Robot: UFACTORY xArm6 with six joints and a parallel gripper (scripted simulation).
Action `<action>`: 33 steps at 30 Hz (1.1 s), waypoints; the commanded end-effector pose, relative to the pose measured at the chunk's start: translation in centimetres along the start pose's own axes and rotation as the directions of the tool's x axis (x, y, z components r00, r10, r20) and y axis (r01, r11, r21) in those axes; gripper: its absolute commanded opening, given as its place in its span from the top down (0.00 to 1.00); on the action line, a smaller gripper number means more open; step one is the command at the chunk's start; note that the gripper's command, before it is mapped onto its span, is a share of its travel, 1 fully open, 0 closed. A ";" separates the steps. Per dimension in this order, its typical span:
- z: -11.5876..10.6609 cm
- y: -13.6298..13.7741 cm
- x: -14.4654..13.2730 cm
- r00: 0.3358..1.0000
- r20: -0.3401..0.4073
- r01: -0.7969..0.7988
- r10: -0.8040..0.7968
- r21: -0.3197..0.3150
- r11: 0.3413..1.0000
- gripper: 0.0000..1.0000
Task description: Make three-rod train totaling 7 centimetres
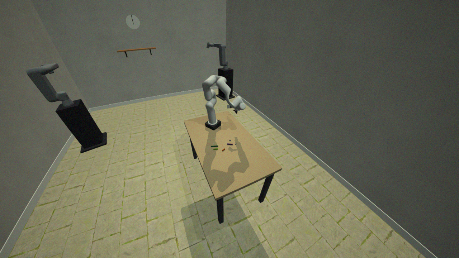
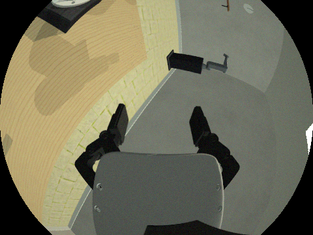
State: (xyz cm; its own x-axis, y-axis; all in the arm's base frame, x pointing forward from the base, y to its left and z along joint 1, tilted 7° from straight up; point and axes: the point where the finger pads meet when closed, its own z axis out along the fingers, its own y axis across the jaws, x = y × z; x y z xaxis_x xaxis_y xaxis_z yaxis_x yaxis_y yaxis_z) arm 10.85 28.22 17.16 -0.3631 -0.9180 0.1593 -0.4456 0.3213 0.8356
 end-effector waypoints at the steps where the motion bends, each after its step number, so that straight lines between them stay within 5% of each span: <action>1: -0.1 0.1 -0.1 1.000 0.002 0.002 -0.002 0.002 1.000 0.00; 22: -0.2 -0.2 0.0 1.000 0.003 0.014 -0.014 0.008 1.000 0.00; 33: -1.6 -5.1 1.0 0.975 0.003 0.222 -0.224 0.135 0.966 0.00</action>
State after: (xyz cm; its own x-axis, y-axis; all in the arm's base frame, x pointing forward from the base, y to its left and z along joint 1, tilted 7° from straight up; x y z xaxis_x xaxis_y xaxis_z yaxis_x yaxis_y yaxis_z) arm 12.60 26.58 15.30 -0.3100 -0.9491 0.0549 -0.5471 0.2254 0.8062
